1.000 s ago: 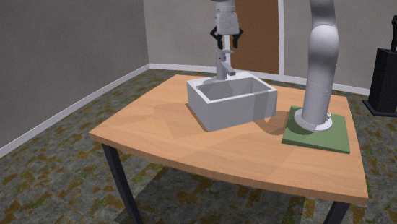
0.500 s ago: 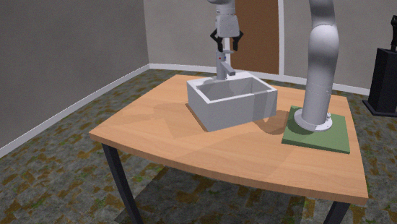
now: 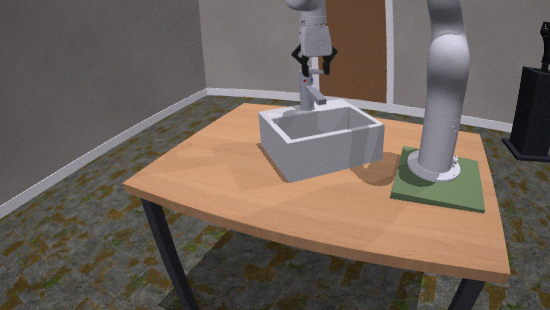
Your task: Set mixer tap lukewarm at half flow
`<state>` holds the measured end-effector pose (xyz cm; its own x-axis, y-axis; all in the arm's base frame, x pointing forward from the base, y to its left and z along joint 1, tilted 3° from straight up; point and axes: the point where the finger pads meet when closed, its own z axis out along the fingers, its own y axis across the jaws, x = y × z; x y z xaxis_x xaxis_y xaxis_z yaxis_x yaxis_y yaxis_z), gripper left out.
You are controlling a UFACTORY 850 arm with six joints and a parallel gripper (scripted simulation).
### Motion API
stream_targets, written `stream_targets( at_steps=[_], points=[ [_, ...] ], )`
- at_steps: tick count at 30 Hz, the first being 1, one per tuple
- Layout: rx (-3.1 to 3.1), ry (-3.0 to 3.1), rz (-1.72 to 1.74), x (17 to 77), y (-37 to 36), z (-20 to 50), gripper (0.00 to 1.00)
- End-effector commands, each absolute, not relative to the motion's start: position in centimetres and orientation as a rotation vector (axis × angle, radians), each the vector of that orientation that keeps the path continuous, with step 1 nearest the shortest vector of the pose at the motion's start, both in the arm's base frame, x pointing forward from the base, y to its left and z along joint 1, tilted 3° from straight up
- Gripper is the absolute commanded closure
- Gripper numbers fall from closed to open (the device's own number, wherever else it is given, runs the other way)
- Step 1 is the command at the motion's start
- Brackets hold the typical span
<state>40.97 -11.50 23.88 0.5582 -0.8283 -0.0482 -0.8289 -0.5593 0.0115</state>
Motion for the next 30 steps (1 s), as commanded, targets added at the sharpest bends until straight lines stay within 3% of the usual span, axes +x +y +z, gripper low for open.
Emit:
stream_targets(
  at_steps=[1,30],
  points=[
    [-2.762,1.469,0.072,41.05,-11.51,23.74,0.27],
    [-2.762,1.469,0.072,41.03,-11.49,23.12,0.27]
  ],
)
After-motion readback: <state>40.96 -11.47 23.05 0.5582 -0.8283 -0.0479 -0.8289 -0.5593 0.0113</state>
